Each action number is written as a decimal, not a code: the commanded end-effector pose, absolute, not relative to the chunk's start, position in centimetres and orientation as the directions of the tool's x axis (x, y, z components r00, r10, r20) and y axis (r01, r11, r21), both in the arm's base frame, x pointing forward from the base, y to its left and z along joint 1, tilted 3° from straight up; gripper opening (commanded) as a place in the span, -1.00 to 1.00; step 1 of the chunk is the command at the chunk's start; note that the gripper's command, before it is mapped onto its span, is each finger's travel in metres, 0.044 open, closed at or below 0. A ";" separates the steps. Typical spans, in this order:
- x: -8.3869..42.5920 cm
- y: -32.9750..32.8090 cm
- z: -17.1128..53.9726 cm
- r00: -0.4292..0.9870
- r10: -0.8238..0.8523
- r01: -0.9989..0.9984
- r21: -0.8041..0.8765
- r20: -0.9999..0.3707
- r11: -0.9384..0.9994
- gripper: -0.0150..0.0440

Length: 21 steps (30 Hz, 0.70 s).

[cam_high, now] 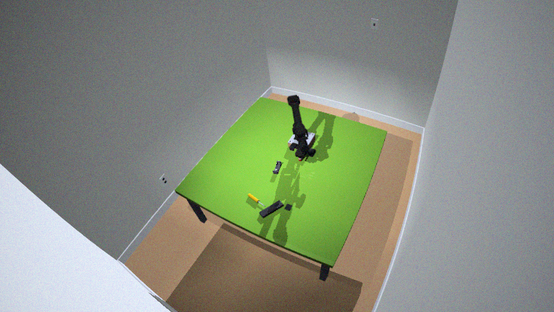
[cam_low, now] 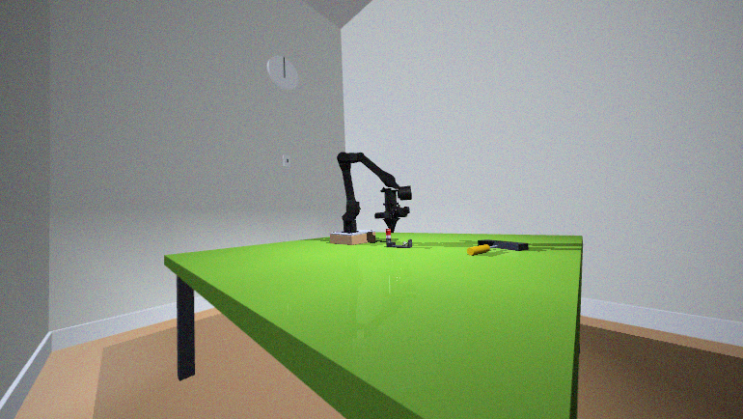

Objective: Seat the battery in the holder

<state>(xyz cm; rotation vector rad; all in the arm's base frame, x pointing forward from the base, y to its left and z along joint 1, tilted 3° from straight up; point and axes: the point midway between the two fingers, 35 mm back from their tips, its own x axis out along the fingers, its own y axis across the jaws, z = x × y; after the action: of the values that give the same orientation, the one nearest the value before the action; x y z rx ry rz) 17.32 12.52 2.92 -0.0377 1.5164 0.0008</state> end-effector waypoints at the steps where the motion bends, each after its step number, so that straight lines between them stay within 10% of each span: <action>1: 17.3 11.7 2.8 0.051 -0.030 -0.025 -0.031 -0.998 0.999 -0.49; 21: 17.3 8.4 2.9 0.052 -0.033 -0.024 -0.034 -0.998 0.999 -0.49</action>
<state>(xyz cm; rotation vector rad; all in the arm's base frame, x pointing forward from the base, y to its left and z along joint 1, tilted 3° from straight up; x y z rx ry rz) 17.54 9.10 3.12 -0.0400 1.5099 0.0001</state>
